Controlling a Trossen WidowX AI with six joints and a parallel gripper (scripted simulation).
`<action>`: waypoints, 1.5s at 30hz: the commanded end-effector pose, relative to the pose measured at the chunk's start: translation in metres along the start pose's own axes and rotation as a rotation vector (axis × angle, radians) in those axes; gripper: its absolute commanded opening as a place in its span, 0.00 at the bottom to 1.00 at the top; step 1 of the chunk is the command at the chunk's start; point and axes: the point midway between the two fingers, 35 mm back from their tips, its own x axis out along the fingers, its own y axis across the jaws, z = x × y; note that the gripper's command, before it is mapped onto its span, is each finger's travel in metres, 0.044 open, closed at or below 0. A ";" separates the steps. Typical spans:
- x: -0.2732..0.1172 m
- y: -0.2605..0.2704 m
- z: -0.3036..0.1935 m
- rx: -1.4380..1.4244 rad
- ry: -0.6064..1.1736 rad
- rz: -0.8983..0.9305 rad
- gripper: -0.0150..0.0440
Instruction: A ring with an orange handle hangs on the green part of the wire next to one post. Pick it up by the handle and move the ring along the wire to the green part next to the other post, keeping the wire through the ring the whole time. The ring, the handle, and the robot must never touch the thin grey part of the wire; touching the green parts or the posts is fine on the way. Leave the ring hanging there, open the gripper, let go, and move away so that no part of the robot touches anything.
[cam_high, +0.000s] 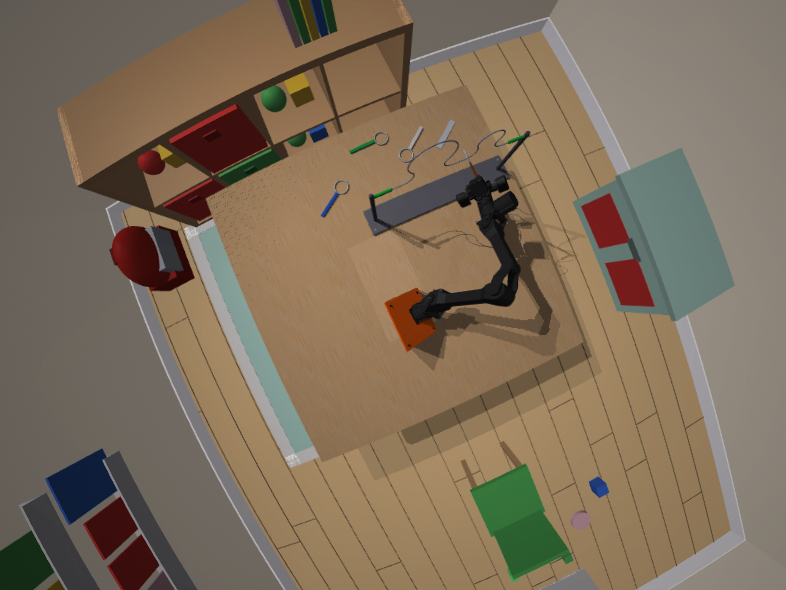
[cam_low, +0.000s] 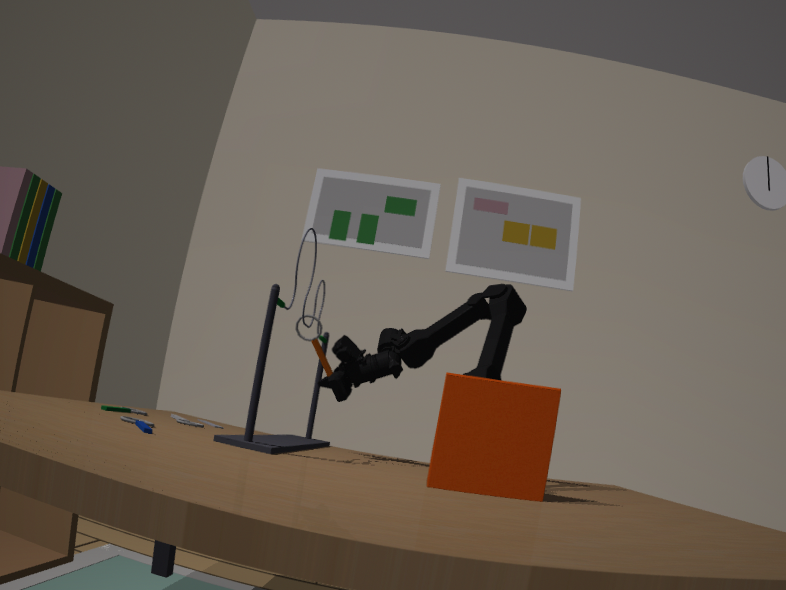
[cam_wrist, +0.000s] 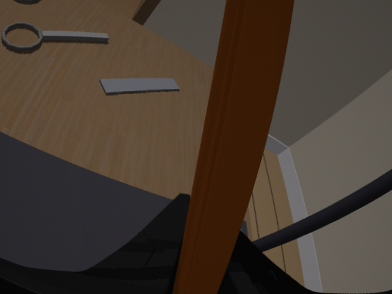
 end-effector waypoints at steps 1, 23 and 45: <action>-0.004 0.013 0.003 0.081 0.008 0.039 0.00; -0.018 0.068 0.016 0.346 0.040 0.189 0.00; -0.028 0.097 0.028 0.420 0.047 0.232 0.00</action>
